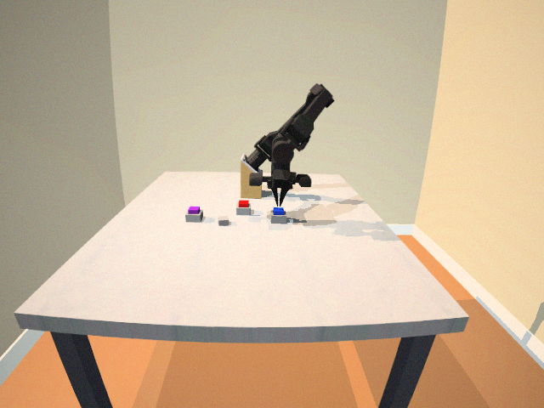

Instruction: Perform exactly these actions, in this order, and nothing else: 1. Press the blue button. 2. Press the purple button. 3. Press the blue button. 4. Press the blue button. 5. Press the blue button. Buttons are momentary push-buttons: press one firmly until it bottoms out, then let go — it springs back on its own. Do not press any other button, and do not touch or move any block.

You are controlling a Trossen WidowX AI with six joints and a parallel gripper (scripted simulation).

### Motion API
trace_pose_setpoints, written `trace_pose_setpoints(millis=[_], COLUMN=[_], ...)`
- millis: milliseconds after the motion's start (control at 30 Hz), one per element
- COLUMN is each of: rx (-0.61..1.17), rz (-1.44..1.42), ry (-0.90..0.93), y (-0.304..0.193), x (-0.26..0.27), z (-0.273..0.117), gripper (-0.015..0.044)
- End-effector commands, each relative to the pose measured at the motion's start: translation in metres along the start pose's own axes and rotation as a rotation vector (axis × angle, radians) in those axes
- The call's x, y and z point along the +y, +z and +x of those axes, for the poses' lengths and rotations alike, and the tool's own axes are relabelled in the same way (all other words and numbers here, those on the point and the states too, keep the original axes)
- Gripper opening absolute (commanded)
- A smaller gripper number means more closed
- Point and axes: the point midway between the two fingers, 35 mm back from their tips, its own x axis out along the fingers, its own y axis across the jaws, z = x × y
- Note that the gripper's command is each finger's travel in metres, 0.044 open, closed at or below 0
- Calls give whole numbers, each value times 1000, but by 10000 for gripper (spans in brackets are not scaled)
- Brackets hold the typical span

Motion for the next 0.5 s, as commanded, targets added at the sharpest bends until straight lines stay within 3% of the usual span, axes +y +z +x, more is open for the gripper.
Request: trace_pose_setpoints(millis=[0, 467], rx=[6, 6], rz=[8, 8], ry=[6, 7], y=[-1, -2], x=[0, 0], z=[8, 18], gripper=[20, 20])
